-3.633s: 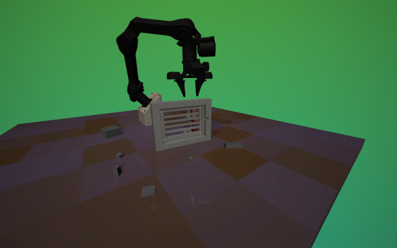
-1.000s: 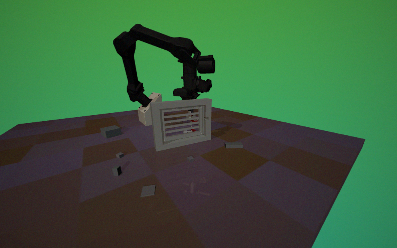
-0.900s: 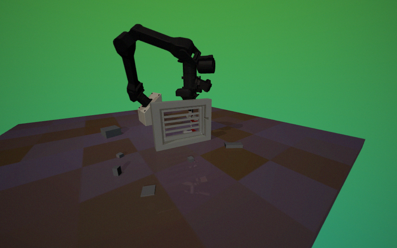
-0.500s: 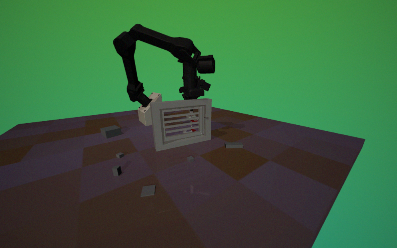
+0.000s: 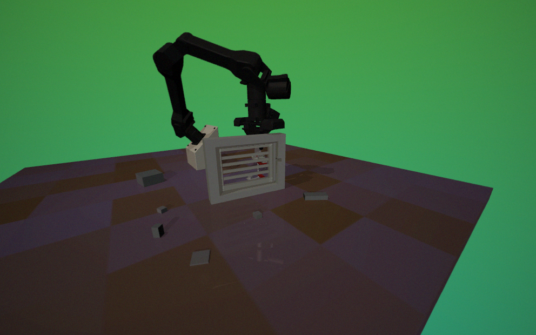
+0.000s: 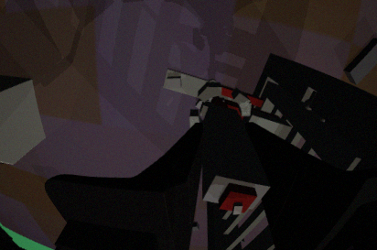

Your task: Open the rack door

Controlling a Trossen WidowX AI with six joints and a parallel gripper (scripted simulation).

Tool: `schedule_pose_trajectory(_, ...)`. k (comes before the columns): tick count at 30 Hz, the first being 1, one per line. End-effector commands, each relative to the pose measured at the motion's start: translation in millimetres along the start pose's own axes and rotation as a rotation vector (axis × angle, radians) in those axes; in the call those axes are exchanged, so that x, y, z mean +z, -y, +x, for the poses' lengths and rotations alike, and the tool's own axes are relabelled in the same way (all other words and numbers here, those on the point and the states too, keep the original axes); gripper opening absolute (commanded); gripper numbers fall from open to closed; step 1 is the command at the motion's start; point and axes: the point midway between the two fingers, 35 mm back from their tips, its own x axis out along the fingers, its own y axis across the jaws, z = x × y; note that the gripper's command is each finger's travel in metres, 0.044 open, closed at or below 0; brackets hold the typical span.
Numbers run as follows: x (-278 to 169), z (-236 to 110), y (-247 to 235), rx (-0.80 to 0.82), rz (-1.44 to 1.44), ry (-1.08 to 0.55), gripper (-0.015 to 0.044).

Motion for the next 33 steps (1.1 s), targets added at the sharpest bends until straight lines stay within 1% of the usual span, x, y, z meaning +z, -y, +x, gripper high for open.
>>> schedule_pose_trajectory(1, -1.8, 0.6, -0.1, 0.0, -0.03, -0.009, 0.0011)
schedule_pose_trajectory(2, -1.8, 0.6, -0.1, 0.0, -0.03, -0.009, 0.0011)
schedule_pose_trajectory(12, -1.8, 0.6, -0.1, 0.0, -0.03, -0.009, 0.0274)
schedule_pose_trajectory(13, -1.8, 0.6, -0.1, 0.0, -0.03, -0.009, 0.0283)
schedule_pose_trajectory(16, -1.8, 0.6, -0.1, 0.0, 0.044, -0.009, 0.0283)
schedule_pose_trajectory(33, -1.8, 0.6, 0.0, -0.004, 0.886, -0.008, 0.0283)
